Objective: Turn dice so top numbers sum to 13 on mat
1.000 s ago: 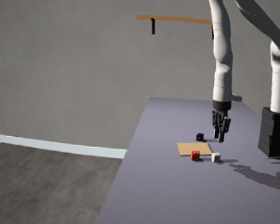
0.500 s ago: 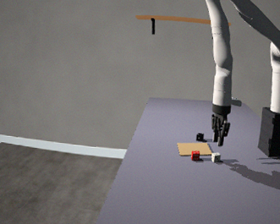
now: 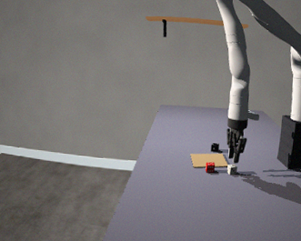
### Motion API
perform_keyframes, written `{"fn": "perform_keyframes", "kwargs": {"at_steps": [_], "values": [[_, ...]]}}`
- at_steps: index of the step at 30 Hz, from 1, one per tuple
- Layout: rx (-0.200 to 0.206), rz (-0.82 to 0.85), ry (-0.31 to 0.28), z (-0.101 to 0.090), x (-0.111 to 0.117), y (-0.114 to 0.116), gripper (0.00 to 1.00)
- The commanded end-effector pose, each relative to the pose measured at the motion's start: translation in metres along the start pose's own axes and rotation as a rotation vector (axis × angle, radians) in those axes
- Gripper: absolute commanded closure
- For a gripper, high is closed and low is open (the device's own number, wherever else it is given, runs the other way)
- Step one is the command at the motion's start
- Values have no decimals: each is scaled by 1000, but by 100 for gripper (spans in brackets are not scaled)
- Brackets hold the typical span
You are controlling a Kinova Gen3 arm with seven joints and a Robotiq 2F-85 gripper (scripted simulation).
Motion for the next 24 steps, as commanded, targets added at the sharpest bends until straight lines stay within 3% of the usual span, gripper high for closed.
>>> {"fn": "perform_keyframes", "kwargs": {"at_steps": [1, 24], "values": [[-1, 3, 5, 4, 2, 0, 54], [-1, 3, 5, 12, 2, 0, 54]]}}
Point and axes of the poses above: the point where the finger pads meet when closed, its own z axis out along the fingers, its own y axis across the jaws, x = y × z, the point moved 3 cm from there along -z, back along the fingers, and after that the axes turned 11 degrees about -z, right-handed, at the moved point
